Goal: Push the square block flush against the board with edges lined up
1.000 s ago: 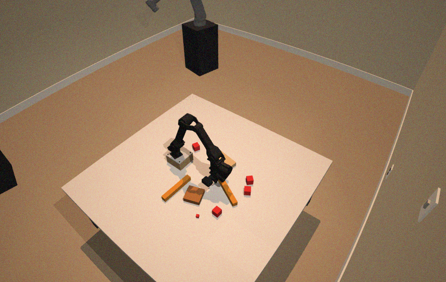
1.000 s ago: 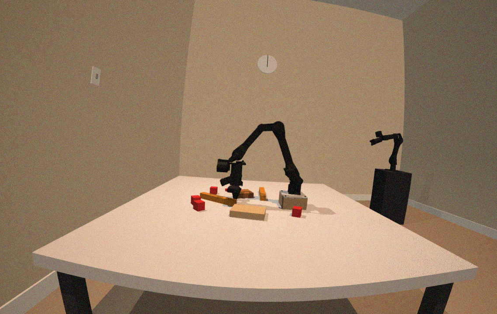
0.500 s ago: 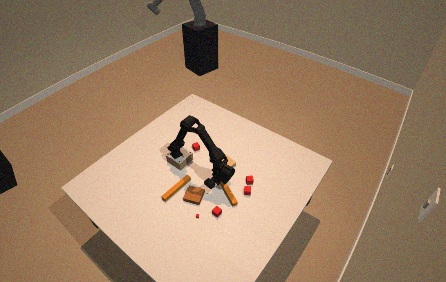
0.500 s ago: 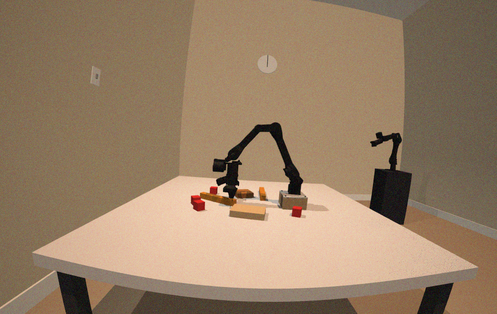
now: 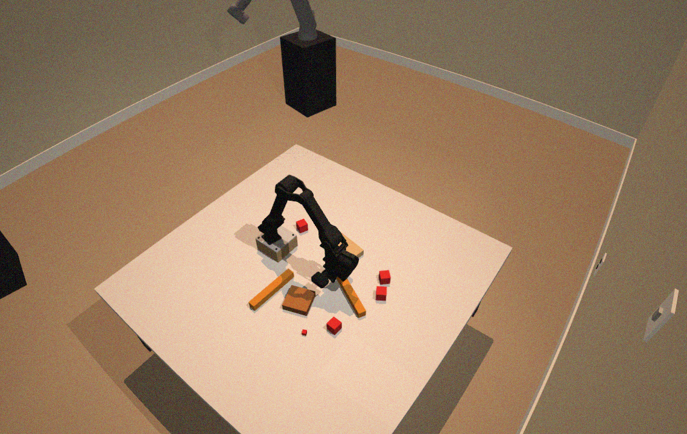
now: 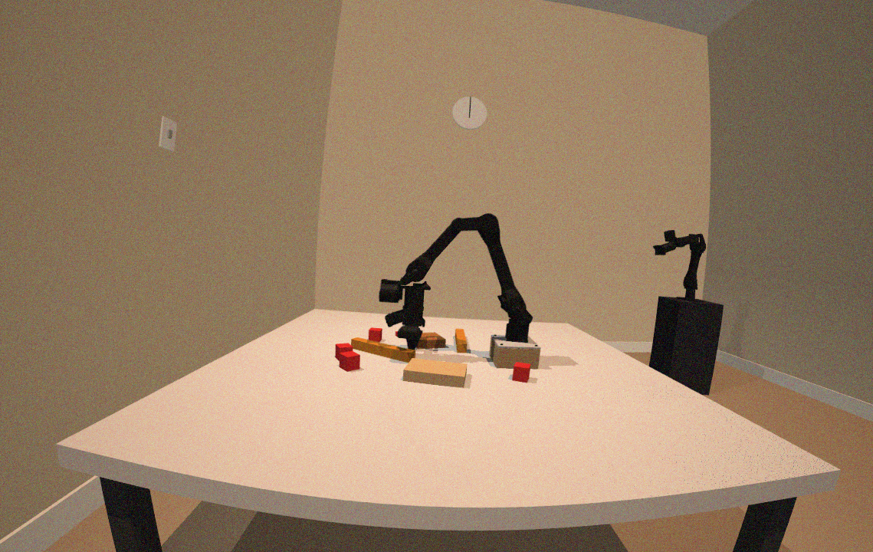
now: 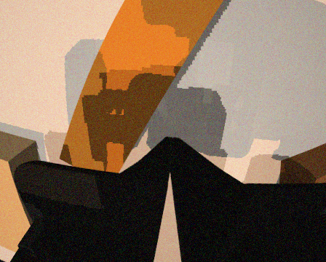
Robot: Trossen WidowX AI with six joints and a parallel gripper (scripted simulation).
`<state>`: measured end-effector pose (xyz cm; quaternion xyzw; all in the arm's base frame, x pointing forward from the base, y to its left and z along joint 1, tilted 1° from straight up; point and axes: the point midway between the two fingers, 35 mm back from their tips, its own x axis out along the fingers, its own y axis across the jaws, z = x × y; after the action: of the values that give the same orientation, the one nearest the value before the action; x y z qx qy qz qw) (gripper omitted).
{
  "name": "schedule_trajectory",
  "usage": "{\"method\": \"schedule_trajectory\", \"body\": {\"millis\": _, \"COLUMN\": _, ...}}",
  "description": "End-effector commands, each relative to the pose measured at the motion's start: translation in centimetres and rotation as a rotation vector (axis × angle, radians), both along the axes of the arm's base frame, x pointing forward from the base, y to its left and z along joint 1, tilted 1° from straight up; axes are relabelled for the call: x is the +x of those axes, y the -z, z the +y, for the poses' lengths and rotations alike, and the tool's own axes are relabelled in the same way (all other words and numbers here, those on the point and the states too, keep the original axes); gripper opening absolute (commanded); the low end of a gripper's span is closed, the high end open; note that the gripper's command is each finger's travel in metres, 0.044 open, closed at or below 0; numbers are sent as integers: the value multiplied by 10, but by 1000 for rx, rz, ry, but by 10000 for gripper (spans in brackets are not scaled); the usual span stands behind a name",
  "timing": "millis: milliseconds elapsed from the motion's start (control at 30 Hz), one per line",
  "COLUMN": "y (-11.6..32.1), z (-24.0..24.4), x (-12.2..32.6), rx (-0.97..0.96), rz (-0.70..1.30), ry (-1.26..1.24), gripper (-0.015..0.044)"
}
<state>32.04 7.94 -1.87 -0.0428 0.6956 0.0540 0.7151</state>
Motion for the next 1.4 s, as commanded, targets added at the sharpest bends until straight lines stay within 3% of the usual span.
{"method": "schedule_trajectory", "body": {"millis": 0, "y": 2, "z": -1, "x": -10, "rx": 4, "rz": 5, "ry": -2, "gripper": 0}}
{"method": "schedule_trajectory", "body": {"millis": 567, "y": 4, "z": -4, "x": -33, "rx": 4, "rz": 7, "ry": -2, "gripper": 0}}
{"method": "schedule_trajectory", "body": {"millis": 733, "y": -49, "z": -6, "x": -28, "rx": 4, "rz": 6, "ry": -2, "gripper": 0}}
{"method": "schedule_trajectory", "body": {"millis": 1000, "y": -48, "z": -7, "x": -25, "rx": 2, "rz": -8, "ry": 4, "gripper": 0}}
{"method": "schedule_trajectory", "body": {"millis": 1367, "y": -50, "z": -76, "x": 2, "rx": 4, "rz": 0, "ry": 364, "gripper": 0}}
